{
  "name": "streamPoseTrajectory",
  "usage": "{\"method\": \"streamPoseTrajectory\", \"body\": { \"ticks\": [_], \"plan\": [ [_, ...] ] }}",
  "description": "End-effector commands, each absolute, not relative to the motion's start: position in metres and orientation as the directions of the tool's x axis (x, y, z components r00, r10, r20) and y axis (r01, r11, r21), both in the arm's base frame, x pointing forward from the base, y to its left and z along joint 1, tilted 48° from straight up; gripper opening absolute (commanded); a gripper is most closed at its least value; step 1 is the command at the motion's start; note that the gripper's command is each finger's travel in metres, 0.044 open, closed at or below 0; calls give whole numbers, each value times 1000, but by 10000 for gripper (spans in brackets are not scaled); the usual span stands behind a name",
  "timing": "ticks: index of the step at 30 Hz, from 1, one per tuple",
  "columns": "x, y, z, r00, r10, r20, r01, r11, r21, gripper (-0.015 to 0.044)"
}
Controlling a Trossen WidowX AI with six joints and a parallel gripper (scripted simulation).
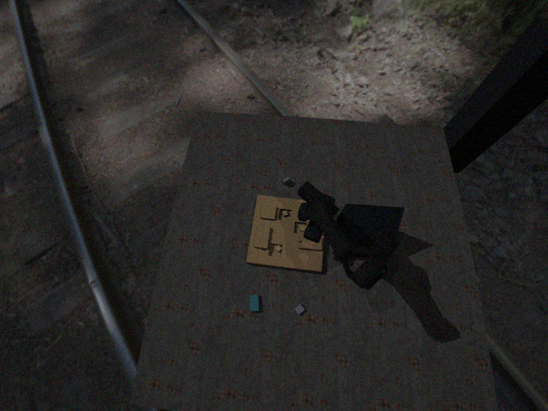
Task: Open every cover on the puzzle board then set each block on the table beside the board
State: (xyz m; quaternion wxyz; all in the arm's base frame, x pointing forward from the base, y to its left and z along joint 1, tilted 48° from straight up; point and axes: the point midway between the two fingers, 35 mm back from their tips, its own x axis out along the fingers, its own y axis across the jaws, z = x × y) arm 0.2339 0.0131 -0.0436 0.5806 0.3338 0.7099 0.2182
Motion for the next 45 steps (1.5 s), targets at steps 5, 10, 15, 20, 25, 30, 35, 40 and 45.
{"method": "streamPoseTrajectory", "body": {
  "ticks": [5, 10, 15, 20, 25, 30, 35, 40, 45],
  "plan": [
    [233, 15, -47, -106, 731, -674, 230, 677, 699, 144],
    [233, 15, -47, -106, 731, -674, 230, 677, 699, 144],
    [233, 15, -47, -106, 731, -674, 230, 677, 699, 144],
    [233, 15, -47, -106, 731, -674, 230, 677, 699, 144],
    [233, 16, -47, -106, 731, -674, 230, 677, 699, 144],
    [232, 18, -49, -106, 731, -674, 230, 677, 699, 144],
    [232, 21, -52, -105, 731, -674, 230, 677, 699, 144],
    [232, 25, -55, -105, 731, -674, 230, 677, 699, 144],
    [231, 29, -59, -106, 732, -674, 230, 677, 699, 144]
  ]
}}
